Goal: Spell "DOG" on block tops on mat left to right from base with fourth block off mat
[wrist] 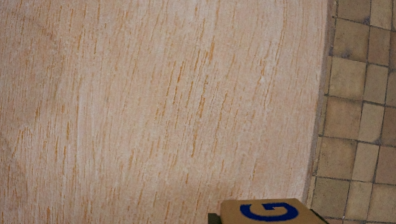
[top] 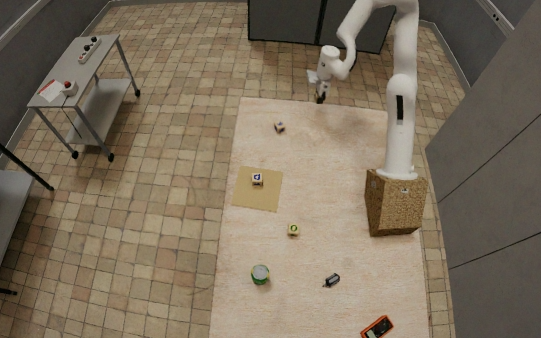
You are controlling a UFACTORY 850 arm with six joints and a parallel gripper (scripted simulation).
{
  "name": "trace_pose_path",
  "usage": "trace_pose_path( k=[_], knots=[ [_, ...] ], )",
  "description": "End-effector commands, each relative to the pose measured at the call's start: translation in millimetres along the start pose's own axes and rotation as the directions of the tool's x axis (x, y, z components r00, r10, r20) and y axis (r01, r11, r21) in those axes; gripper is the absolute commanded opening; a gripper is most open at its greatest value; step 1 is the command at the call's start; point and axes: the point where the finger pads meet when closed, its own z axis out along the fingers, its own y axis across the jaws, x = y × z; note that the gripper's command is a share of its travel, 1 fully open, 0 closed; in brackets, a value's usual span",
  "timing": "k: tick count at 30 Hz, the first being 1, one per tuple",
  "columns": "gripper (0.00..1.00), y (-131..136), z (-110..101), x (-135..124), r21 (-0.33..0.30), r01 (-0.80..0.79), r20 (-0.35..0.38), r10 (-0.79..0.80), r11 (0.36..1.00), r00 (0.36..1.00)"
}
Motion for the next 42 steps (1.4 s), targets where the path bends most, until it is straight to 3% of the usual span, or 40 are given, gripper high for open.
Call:
trace_pose_path(
  k=[1, 17, 24, 34, 42],
  knots=[
    [0.44, 1, -16, 0, 0.003, 0.002, 0.007, -0.002, 1.000, 1.000],
    [0.44, 1, -23, 0, 0.003, -0.010, 0.007, 0.010, 1.000, 1.000],
    [0.44, 1, -16, 0, 0.000, -0.216, 0.008, 0.216, 0.976, 0.976],
    [0.44, 2, -8, 0, -0.002, -0.437, 0.007, 0.437, 0.899, 0.899],
    [0.44, 2, 1, 0, -0.004, -0.656, 0.007, 0.656, 0.755, 0.755]
  ],
)
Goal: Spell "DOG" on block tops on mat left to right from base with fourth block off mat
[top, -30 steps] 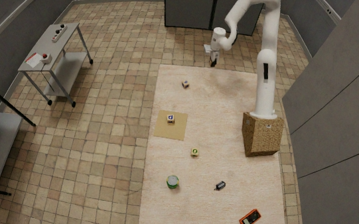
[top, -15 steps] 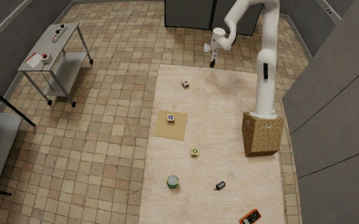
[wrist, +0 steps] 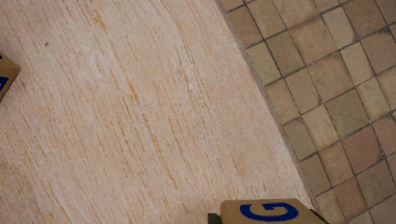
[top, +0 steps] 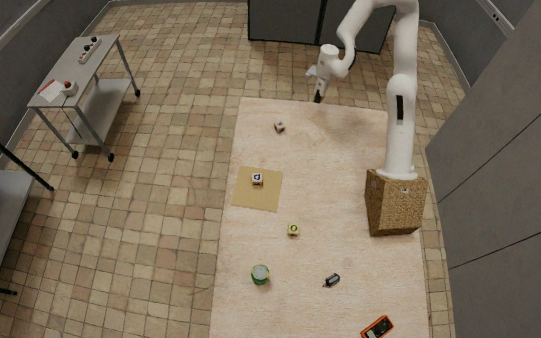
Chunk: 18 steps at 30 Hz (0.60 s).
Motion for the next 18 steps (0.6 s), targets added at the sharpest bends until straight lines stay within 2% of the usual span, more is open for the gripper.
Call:
trace_pose_path(
  k=[1, 7, 9, 11, 18],
  knots=[
    [0.44, 0, 4, 1, -0.009, -0.139, -0.014, 0.138, 0.990, 0.990],
    [0.44, 0, 10, 0, -0.005, -0.308, -0.015, 0.308, 0.951, 0.951],
    [0.44, 0, 10, 0, -0.005, -0.308, -0.015, 0.308, 0.951, 0.951],
    [0.44, 0, 13, 0, -0.003, -0.400, -0.015, 0.400, 0.916, 0.916],
    [0.44, 0, 17, 0, -0.001, -0.505, -0.015, 0.505, 0.863, 0.863]
  ],
)
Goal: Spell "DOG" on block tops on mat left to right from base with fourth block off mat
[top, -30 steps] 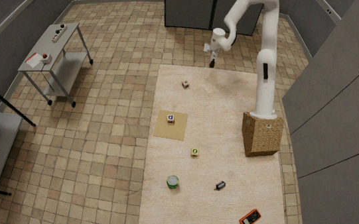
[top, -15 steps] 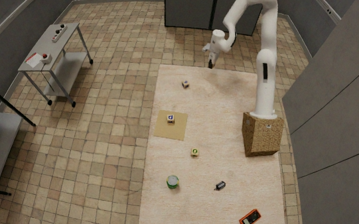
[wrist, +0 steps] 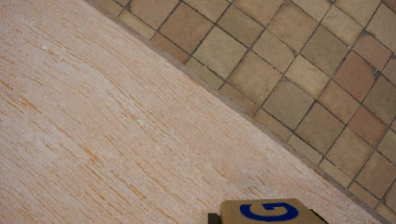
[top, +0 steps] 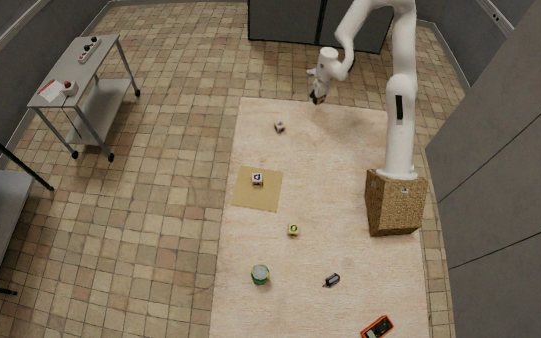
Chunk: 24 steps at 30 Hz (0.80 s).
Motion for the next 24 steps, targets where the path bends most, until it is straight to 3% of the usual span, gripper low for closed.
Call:
trace_pose_path(
  k=[1, 10, 16, 24],
  knots=[
    [0.44, -0.1, 1.3, 0.4, -0.001, -0.051, -0.015, 0.050, 0.999, 0.999],
    [0.44, 1.1, 1.3, 0.4, -0.007, -0.050, -0.055, 0.049, 0.999, 0.997],
    [0.44, 1.3, 0.6, 1.3, -0.007, -0.050, -0.219, 0.047, 0.999, 0.975],
    [0.44, 1.5, 1.4, 1.1, -0.009, -0.050, -0.362, 0.044, 0.999, 0.931]
  ],
)
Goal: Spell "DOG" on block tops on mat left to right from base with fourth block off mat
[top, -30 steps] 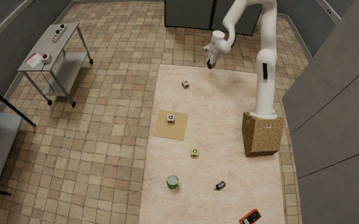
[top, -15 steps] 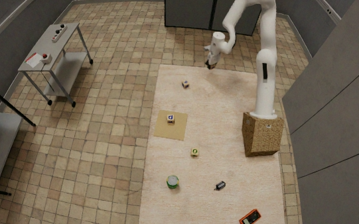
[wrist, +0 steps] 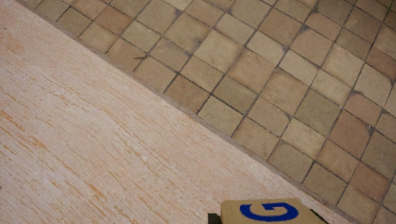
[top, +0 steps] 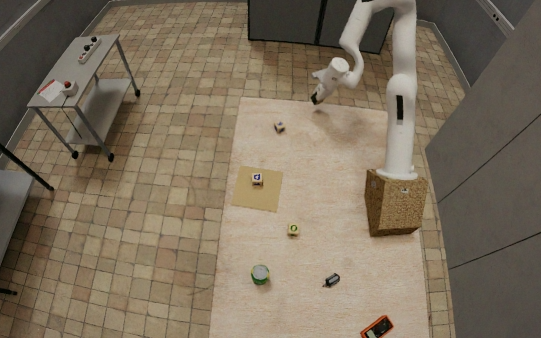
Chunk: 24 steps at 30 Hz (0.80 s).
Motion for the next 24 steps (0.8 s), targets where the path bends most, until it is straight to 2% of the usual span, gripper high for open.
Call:
trace_pose_path(
  k=[1, 2, 14, 16, 18, 20, 24],
  knots=[
    [0.44, 3.3, 2.1, -1.3, -0.010, -0.004, -0.094, 0.003, 1.000, 0.996],
    [0.44, 2.6, 1.8, -1.3, -0.006, -0.006, -0.153, 0.005, 1.000, 0.988],
    [0.44, 2.4, 2.0, -0.4, -0.007, -0.006, -0.426, 0.002, 1.000, 0.905],
    [0.44, 2.2, 1.8, -0.1, -0.006, -0.006, -0.470, 0.002, 1.000, 0.883],
    [0.44, 2.2, 1.8, -0.1, -0.006, -0.006, -0.470, 0.002, 1.000, 0.883],
    [0.44, 2.2, 1.9, 0.2, -0.006, -0.006, -0.535, 0.001, 1.000, 0.845],
    [0.44, 1.8, 1.8, 0.8, -0.006, -0.005, -0.613, 0.001, 1.000, 0.790]
  ],
)
